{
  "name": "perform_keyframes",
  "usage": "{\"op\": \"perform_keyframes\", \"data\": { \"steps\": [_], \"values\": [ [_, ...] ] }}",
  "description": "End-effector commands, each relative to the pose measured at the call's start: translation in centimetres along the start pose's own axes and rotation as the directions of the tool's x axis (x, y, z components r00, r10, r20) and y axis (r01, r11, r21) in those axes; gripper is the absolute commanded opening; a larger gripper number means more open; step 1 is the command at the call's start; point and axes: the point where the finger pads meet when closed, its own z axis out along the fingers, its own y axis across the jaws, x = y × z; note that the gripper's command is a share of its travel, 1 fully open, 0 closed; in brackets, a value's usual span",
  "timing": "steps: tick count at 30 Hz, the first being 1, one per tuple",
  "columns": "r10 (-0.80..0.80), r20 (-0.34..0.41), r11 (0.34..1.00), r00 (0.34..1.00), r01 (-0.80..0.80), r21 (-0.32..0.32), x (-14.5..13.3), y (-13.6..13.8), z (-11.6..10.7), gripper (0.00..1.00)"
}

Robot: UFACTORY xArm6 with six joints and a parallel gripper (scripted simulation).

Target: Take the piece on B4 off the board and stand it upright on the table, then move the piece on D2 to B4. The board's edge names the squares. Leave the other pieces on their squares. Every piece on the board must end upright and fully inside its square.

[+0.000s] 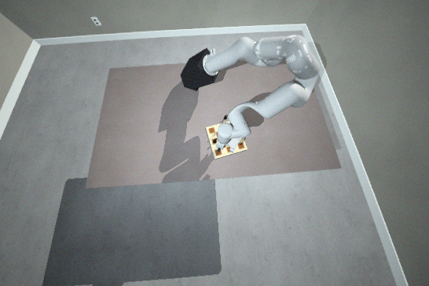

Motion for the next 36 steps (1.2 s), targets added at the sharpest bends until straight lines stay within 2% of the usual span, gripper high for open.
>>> {"op": "perform_keyframes", "data": {
  "steps": [1, 16, 20, 27, 29, 36],
  "values": [
    [-0.001, -0.001, 1.0, 1.0, 0.001, -0.002, 0.1, 0.1, -0.1, 0.39],
    [-0.001, -0.001, 1.0, 1.0, 0.001, -0.002, 0.1, 0.1, -0.6, 0.39],
    [-0.001, -0.001, 1.0, 1.0, 0.001, -0.002, 0.1, 0.1, -2.0, 0.39],
    [-0.001, -0.001, 1.0, 1.0, 0.001, -0.002, 0.0, 0.1, -5.7, 0.39],
    [-0.001, -0.001, 1.0, 1.0, 0.001, -0.002, 0.0, 0.1, -5.7, 0.39],
    [-0.001, -0.001, 1.0, 1.0, 0.001, -0.002, 0.0, 0.1, -8.6, 0.39]
  ]
}}
